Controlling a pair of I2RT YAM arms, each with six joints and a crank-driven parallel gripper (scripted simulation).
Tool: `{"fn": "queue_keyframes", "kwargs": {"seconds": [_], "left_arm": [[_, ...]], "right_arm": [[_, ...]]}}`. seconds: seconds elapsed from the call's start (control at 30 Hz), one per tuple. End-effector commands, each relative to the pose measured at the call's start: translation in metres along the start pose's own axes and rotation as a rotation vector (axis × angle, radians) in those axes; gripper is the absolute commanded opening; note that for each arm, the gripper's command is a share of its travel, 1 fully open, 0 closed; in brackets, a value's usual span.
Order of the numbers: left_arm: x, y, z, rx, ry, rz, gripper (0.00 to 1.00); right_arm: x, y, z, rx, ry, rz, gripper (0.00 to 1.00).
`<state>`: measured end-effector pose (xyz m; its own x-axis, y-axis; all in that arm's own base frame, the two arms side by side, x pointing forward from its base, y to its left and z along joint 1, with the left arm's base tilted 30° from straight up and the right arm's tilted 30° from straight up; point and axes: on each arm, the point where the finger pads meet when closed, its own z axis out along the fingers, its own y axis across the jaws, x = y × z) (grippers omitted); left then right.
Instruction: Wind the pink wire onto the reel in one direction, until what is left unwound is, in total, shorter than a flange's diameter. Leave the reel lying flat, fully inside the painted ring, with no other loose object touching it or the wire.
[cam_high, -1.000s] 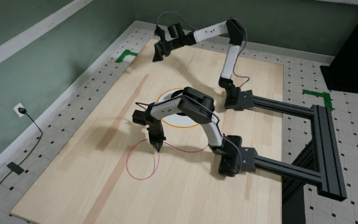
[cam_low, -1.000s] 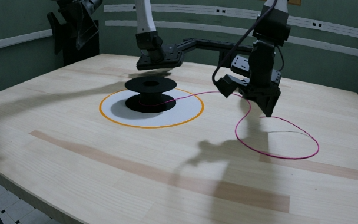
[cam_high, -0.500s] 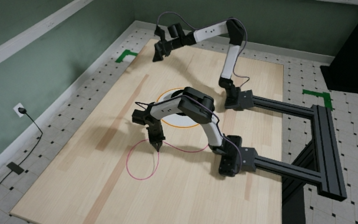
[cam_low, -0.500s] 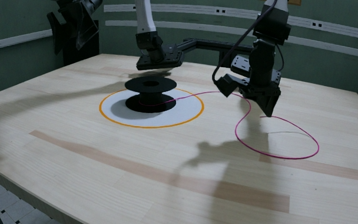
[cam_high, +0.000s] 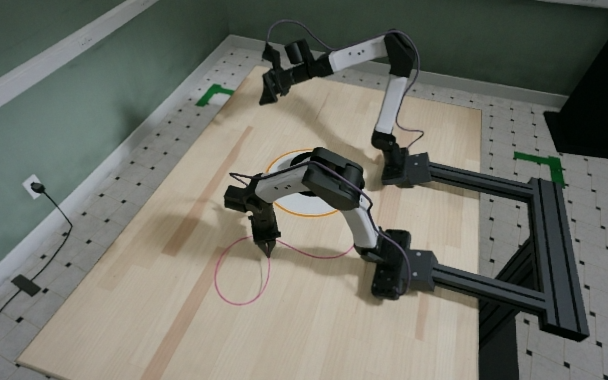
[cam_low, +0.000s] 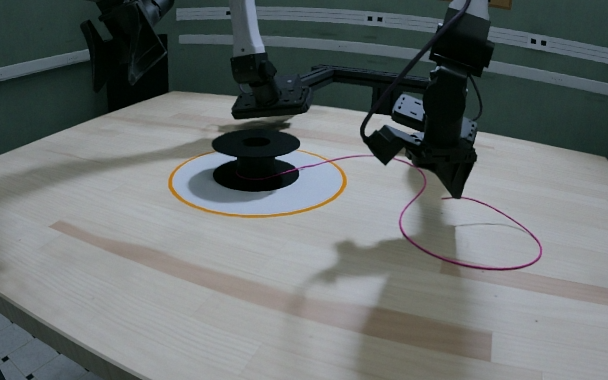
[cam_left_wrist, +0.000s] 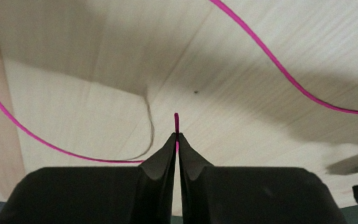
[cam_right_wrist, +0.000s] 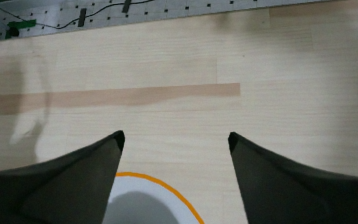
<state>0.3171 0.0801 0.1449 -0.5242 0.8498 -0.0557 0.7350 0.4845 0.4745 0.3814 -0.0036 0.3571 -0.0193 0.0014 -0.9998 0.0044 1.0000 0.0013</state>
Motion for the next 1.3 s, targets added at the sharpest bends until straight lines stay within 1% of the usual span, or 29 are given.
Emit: {"fn": "queue_keyframes", "kwargs": {"seconds": [0.0,0.23,0.33,0.57,0.87,1.07,1.27], "left_arm": [[-0.005,0.007,-0.001,-0.021,-0.019,-0.002,0.0],[-0.005,0.007,-0.001,-0.021,-0.019,-0.002,0.0],[-0.005,0.007,-0.001,-0.021,-0.019,-0.002,0.0],[-0.005,0.007,-0.001,-0.021,-0.019,-0.002,0.0],[-0.005,0.007,-0.001,-0.021,-0.019,-0.002,0.0],[-0.005,0.007,-0.001,-0.021,-0.019,-0.002,0.0],[-0.005,0.007,-0.001,-0.021,-0.019,-0.002,0.0]], "right_arm": [[-0.003,0.004,0.001,-0.004,-0.019,-0.001,0.93],[-0.003,0.004,0.001,-0.004,-0.019,-0.001,0.86],[-0.003,0.004,0.001,-0.004,-0.019,-0.001,0.85],[-0.002,0.005,-0.001,-0.003,-0.012,-0.002,0.85],[0.01,0.01,-0.012,0.005,0.033,-0.006,0.85],[0.018,0.019,-0.032,0.019,0.113,-0.014,0.85],[0.038,0.031,-0.056,0.039,0.23,-0.025,0.85]]}}
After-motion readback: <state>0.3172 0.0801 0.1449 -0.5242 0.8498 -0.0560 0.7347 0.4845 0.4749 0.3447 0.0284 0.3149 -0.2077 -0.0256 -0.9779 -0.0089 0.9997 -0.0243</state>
